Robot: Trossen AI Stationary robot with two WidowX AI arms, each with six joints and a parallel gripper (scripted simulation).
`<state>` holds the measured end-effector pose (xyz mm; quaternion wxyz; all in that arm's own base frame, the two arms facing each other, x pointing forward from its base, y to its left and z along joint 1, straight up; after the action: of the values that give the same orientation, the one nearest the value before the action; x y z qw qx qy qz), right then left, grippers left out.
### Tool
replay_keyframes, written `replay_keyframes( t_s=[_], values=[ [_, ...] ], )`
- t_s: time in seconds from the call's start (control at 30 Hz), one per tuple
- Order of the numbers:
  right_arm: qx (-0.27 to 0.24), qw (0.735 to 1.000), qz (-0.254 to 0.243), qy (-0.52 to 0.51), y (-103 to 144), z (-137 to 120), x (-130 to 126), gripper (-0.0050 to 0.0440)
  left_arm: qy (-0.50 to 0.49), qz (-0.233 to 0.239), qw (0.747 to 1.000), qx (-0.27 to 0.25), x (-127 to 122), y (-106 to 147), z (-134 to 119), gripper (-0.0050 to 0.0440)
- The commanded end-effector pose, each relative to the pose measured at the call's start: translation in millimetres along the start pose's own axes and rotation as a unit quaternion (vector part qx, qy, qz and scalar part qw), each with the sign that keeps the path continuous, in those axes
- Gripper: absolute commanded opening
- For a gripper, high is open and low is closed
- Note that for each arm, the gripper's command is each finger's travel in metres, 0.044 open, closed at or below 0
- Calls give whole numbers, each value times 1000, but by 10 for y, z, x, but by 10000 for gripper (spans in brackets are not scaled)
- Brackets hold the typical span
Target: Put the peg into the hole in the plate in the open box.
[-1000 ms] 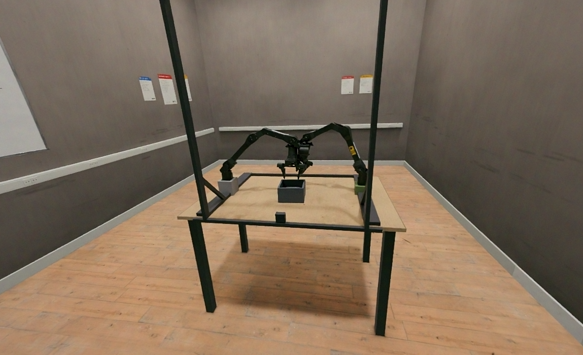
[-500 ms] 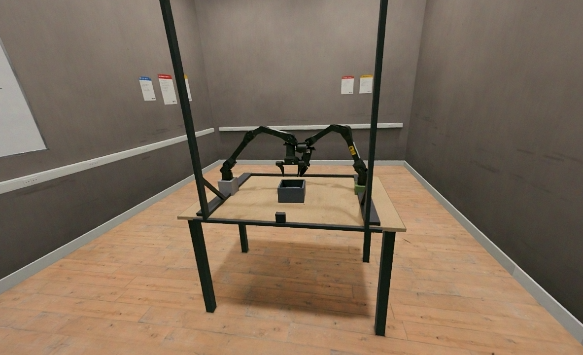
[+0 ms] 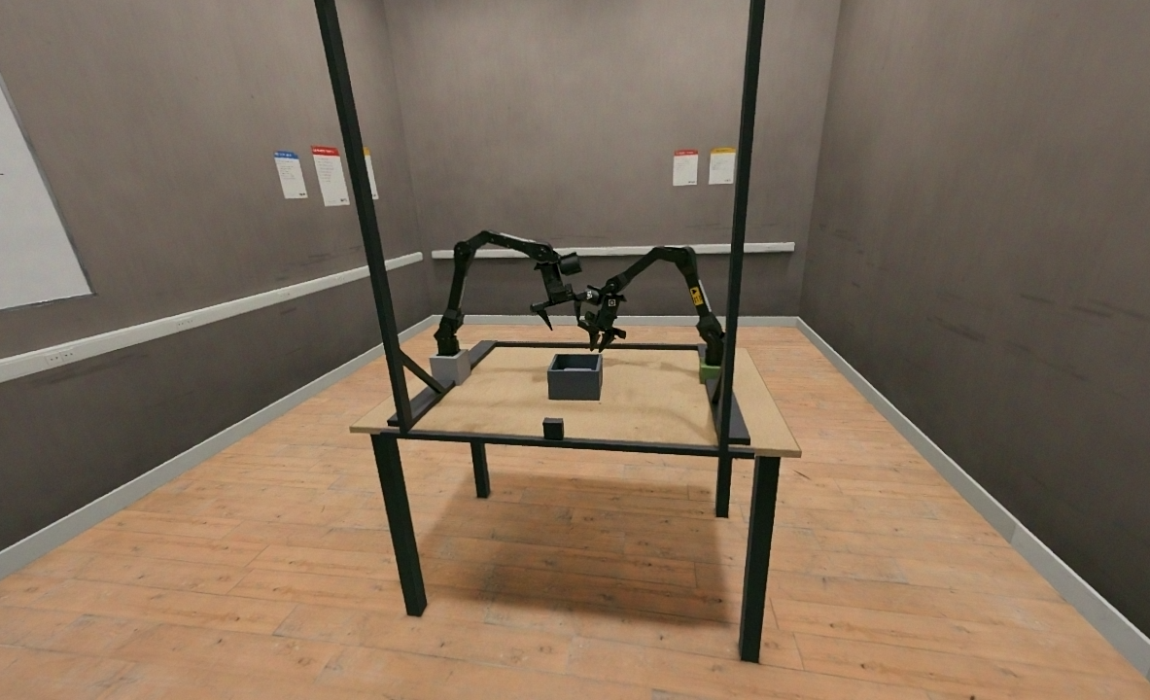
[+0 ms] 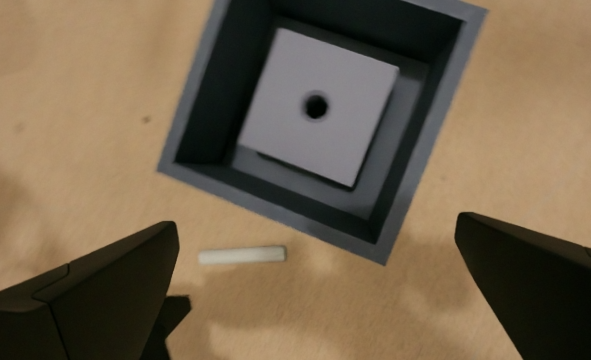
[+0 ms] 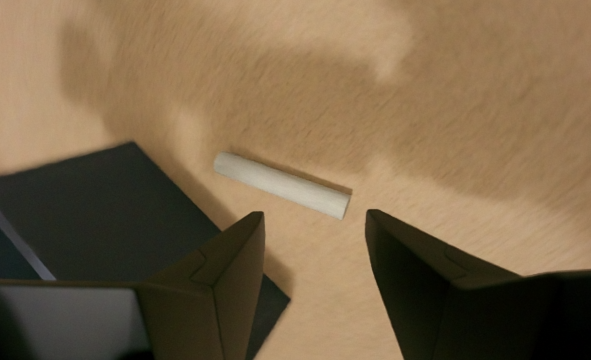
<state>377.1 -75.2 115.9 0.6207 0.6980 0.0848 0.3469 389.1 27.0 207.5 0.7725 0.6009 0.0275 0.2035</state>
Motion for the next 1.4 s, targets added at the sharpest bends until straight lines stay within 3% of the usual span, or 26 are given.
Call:
replay_keyframes(
  t_s=[0.0,0.23,0.43,0.5,0.77,1.0,1.07,1.2,1.37],
  values=[
    [-19,997,24,-77,115,-23,30,170,42,47,998,2,-134,214,-22,440],
    [-12,960,41,-275,57,-74,-36,170,154,122,981,-6,-456,456,-134,440],
    [-3,900,53,-432,11,-121,-93,170,250,186,950,-27,-767,594,-245,440],
    [-3,900,53,-432,11,-121,-93,170,250,186,950,-27,-767,594,-245,440],
    [19,768,67,-637,-52,-196,-178,170,403,284,865,-94,-1321,658,-458,440],
    [34,669,71,-739,-86,-241,-230,170,491,335,789,-156,-1659,588,-610,440],
    [34,669,71,-739,-86,-241,-230,170,491,335,789,-156,-1659,588,-610,440],
    [39,636,72,-767,-96,-256,-246,170,521,351,756,-182,-1778,541,-672,440],
    [40,632,76,-771,-85,-236,-225,170,534,352,746,-187,-1814,492,-700,440]
  ],
)
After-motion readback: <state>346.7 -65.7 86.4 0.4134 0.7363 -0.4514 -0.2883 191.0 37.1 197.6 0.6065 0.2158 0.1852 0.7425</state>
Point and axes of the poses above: on each arm, the point midway between the two fingers, 35 mm back from their tips, its own y axis back along the fingers, its own x axis across the jaws, z = x × y, the point moved 8 cm from there along y, back along the fingers, and after that the axes turned 6 degrees about -y, right-handed, at the moved point
